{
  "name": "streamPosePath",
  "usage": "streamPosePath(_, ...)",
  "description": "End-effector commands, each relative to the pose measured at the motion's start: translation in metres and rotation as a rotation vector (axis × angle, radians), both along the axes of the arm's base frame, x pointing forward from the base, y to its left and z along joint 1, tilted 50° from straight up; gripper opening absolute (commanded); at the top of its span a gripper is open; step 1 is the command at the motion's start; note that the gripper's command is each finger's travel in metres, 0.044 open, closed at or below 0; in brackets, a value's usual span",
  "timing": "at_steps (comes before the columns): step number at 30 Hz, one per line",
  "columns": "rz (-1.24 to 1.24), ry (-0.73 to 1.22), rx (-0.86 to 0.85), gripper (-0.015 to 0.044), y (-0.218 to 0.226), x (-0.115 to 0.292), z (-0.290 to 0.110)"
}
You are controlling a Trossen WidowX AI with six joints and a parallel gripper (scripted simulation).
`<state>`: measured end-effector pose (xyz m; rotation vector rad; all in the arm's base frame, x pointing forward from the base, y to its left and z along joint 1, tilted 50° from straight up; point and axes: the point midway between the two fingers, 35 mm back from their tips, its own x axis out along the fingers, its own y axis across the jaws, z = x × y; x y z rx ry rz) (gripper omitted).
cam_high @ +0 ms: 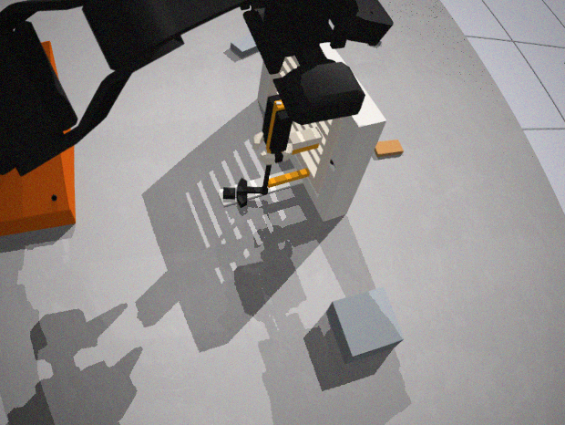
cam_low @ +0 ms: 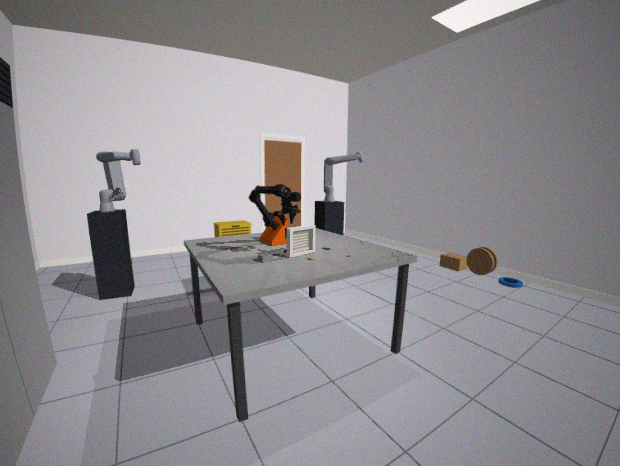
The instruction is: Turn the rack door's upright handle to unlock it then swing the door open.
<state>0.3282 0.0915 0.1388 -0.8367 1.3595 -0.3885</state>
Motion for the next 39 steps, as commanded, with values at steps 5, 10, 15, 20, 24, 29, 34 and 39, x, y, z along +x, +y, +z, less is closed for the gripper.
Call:
streamPosePath(5,0.024,0.042,-0.093,0.0283,0.005,-0.001,0.002)
streamPosePath(10,0.024,0.044,-0.091,0.0283,0.001,0.001,-0.002)
streamPosePath(15,0.022,0.047,-0.089,0.0283,-0.005,0.003,-0.007)
streamPosePath(20,0.021,0.050,-0.087,0.0283,-0.011,0.005,-0.013)
streamPosePath(24,0.020,0.052,-0.085,0.0283,-0.015,0.006,-0.017)
streamPosePath(29,0.019,0.054,-0.083,0.0283,-0.022,0.008,-0.022)
streamPosePath(34,0.018,0.057,-0.082,0.0283,-0.028,0.009,-0.027)
streamPosePath(39,0.017,0.059,-0.080,0.0283,-0.034,0.010,-0.032)
